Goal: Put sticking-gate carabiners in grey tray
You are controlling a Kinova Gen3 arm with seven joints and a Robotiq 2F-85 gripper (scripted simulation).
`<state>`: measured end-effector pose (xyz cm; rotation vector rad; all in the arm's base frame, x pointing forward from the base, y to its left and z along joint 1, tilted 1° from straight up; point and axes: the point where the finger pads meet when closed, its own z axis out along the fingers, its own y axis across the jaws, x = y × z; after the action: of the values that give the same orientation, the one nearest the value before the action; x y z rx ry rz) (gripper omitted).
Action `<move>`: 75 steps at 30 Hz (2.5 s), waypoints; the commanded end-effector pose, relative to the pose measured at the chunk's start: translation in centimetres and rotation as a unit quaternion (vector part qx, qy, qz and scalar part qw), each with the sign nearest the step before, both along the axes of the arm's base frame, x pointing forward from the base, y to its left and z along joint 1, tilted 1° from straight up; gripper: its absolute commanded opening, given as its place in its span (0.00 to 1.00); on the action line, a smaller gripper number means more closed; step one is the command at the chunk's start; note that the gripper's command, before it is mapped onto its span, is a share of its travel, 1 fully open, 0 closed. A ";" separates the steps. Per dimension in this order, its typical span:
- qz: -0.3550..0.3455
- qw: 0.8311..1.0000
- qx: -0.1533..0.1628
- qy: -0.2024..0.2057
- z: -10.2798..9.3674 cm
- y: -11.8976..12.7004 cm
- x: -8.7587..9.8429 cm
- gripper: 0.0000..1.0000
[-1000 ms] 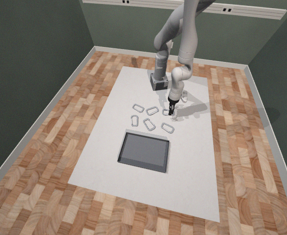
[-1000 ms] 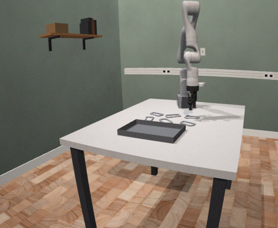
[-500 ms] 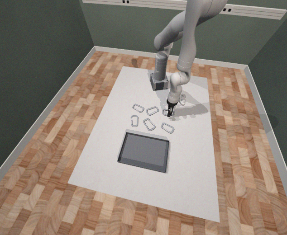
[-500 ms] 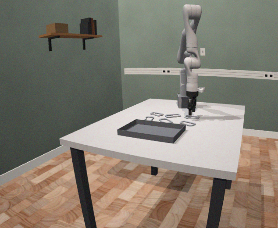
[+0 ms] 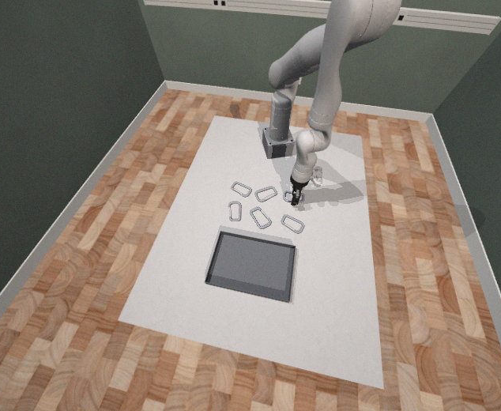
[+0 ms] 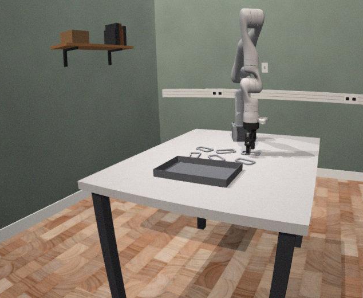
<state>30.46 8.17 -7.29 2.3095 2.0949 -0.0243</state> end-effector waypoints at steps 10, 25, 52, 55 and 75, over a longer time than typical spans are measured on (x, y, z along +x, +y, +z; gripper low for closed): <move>-0.006 1.000 0.004 0.000 -0.7 0.1 0.1 1.00; -0.002 1.000 0.002 0.001 -0.6 0.0 0.0 0.75; -0.003 1.000 0.002 0.000 -0.5 0.0 0.1 0.75; -0.003 1.000 0.002 0.000 -0.5 0.0 0.1 0.75; -0.003 1.000 0.002 0.000 -0.5 0.0 0.1 0.71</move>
<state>30.59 8.18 -7.73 2.3170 2.0907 -0.0179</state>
